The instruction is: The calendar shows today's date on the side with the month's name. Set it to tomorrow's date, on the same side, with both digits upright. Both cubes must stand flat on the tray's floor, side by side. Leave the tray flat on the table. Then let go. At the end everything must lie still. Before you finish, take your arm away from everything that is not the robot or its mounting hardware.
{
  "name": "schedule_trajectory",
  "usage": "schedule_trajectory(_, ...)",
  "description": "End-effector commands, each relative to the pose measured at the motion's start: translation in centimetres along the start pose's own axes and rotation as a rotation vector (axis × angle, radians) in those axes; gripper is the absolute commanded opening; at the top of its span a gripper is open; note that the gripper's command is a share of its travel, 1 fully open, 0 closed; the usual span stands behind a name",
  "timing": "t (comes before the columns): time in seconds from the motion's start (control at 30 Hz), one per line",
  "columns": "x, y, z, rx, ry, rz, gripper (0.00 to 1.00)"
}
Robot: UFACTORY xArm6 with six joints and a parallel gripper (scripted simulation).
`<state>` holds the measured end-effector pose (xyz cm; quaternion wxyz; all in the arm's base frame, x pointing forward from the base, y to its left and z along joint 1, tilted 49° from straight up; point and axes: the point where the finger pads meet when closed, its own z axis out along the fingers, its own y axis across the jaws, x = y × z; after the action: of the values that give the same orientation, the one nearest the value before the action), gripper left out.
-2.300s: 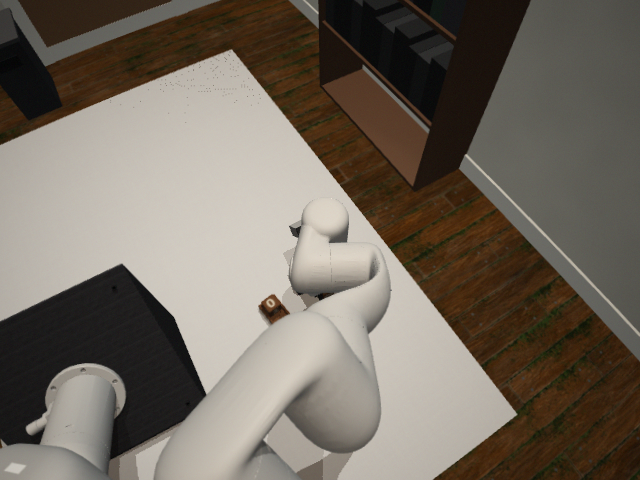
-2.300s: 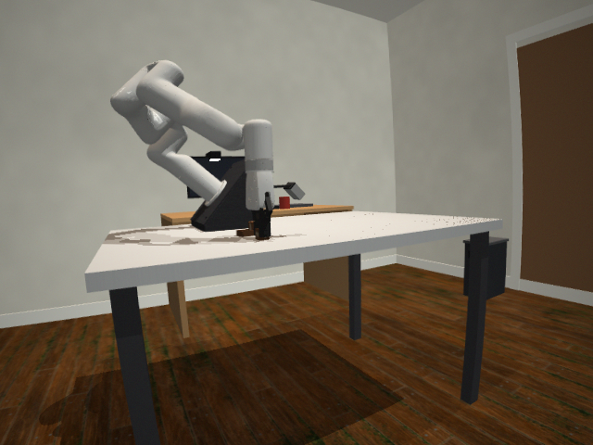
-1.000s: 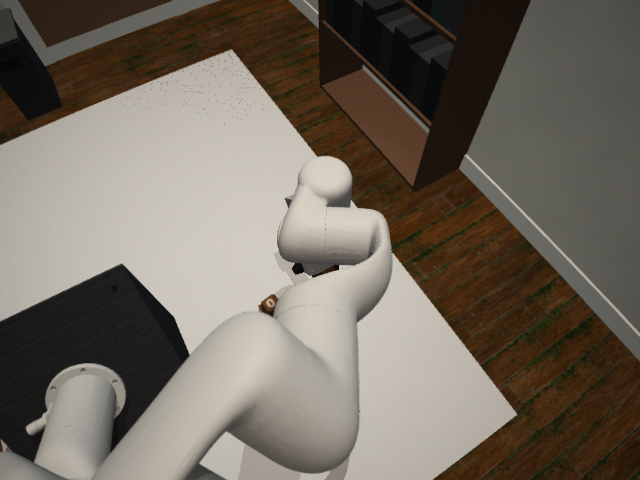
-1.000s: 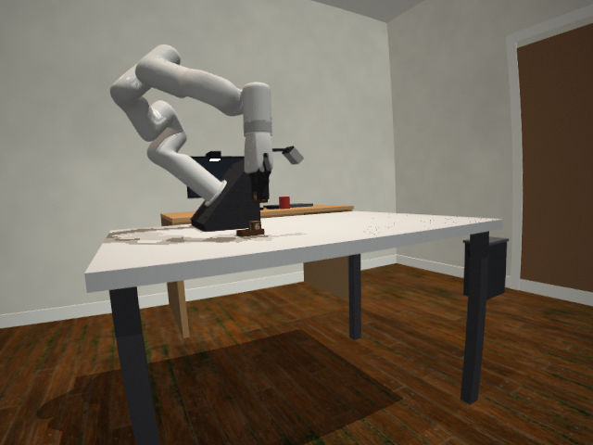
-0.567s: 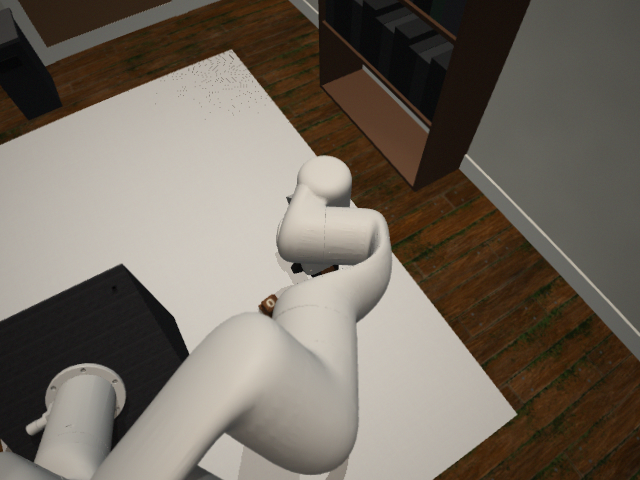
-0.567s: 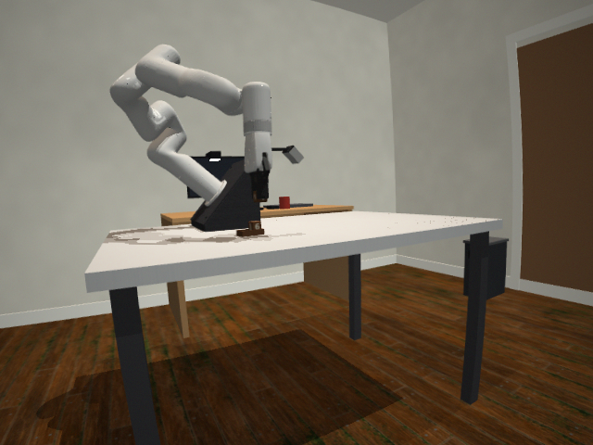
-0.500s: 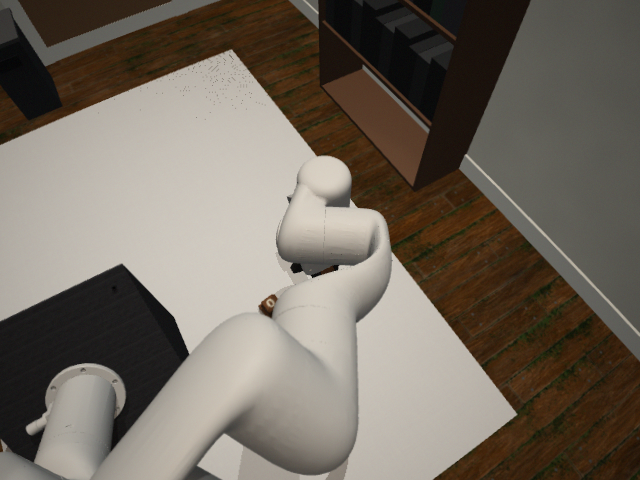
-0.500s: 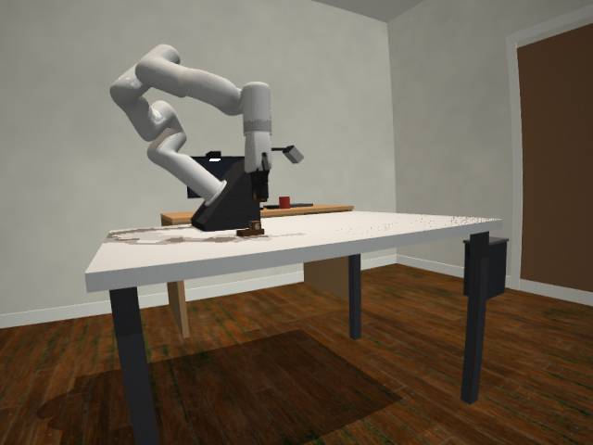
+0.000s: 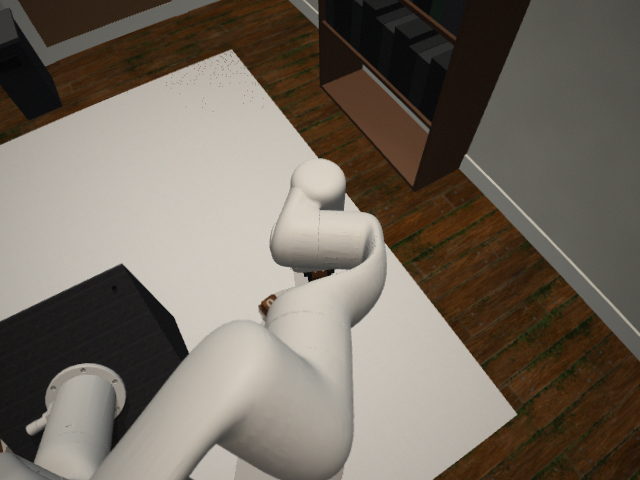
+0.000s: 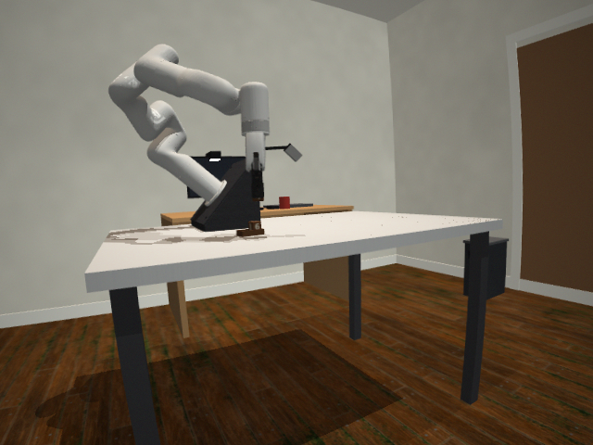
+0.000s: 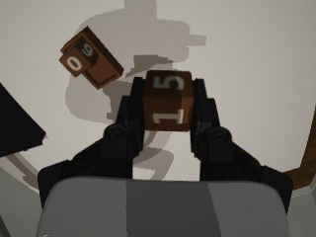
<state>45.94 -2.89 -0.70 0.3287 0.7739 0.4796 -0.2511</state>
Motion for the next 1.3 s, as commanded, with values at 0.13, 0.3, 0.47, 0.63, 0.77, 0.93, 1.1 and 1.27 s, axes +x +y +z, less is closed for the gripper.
schedule_trajectory(0.13, -0.4, -0.7, -0.3, -0.012, 0.005, 0.264, 0.27)
schedule_trajectory(0.3, -0.6, -1.2, -0.4, -0.012, 0.006, 0.4, 0.27)
schedule_trajectory(0.47, -0.8, -1.5, -0.4, -0.012, 0.006, 0.508, 0.27)
schedule_trajectory(0.63, -1.0, -2.0, -0.5, -0.011, 0.007, 0.654, 0.27)
schedule_trajectory(0.77, -1.2, -2.4, -0.6, -0.011, 0.008, 0.763, 0.27)
schedule_trajectory(0.93, -1.5, -2.9, -0.6, -0.011, 0.009, 0.898, 0.27)
schedule_trajectory(1.1, -1.7, -3.3, -0.7, -0.01, 0.01, 1.018, 0.27)
schedule_trajectory(1.27, -1.9, -3.7, -0.7, -0.009, 0.01, 1.147, 0.27)
